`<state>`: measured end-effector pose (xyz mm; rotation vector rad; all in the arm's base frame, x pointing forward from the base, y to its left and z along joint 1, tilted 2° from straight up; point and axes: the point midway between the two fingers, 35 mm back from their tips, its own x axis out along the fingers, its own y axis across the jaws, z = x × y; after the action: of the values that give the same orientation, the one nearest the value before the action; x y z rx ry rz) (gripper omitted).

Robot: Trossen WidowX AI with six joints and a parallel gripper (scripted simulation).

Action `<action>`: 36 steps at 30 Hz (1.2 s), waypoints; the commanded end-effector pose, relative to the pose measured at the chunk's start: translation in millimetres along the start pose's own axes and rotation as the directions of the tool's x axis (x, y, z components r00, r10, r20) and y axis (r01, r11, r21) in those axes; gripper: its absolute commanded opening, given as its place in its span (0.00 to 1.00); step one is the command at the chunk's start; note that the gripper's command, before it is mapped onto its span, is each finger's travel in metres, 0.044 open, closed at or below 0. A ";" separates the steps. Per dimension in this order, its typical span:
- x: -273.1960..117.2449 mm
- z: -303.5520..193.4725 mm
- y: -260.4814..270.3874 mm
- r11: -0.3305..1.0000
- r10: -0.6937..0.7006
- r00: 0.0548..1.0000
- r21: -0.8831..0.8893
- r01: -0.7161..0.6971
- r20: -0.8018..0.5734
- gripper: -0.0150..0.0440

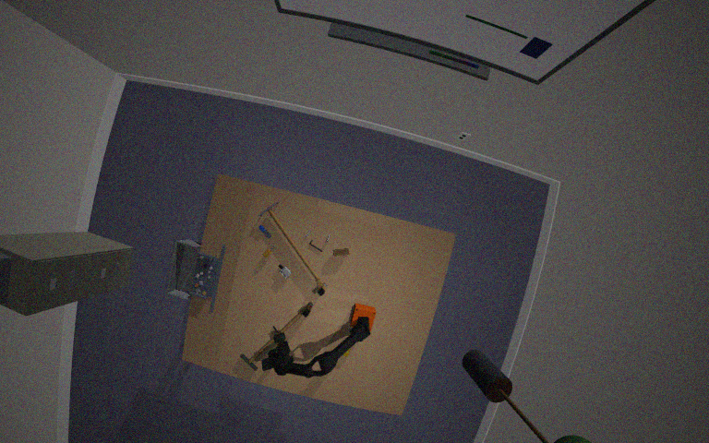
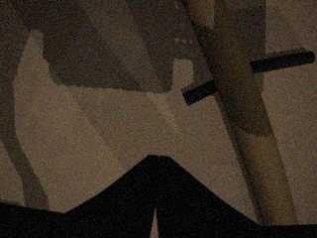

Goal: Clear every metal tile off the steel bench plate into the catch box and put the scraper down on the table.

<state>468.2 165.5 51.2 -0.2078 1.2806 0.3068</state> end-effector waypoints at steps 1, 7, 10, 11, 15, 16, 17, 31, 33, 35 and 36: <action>12.3 -4.6 -0.4 1.000 -0.003 1.000 0.003 0.003 -0.003 0.25; 26.5 -10.3 -0.4 1.000 -0.004 1.000 0.003 0.004 -0.003 0.25; 33.5 -13.3 -0.4 1.000 -0.004 1.000 0.003 0.004 -0.004 0.25; 35.8 -14.4 -0.4 1.000 -0.004 1.000 0.003 0.004 -0.004 0.25; 44.5 -18.7 -0.4 1.000 -0.004 1.000 0.003 0.004 -0.004 0.25; 45.7 -19.2 -0.4 1.000 -0.004 1.000 0.003 0.004 -0.004 0.25; 45.7 -19.1 -0.5 1.000 -0.004 1.000 0.003 0.004 -0.004 0.25; 46.7 -11.2 -10.0 1.000 -0.005 1.000 0.003 0.005 -0.004 0.25; 46.9 -10.0 -11.6 1.000 -0.005 1.000 0.003 0.005 -0.004 0.25; 47.1 -8.7 -13.2 1.000 -0.005 1.000 0.003 0.005 -0.004 0.25; 47.2 -8.1 -14.0 1.000 -0.005 1.000 0.003 0.005 -0.004 0.25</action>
<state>474.0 156.6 2.8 -0.2083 1.2848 0.2967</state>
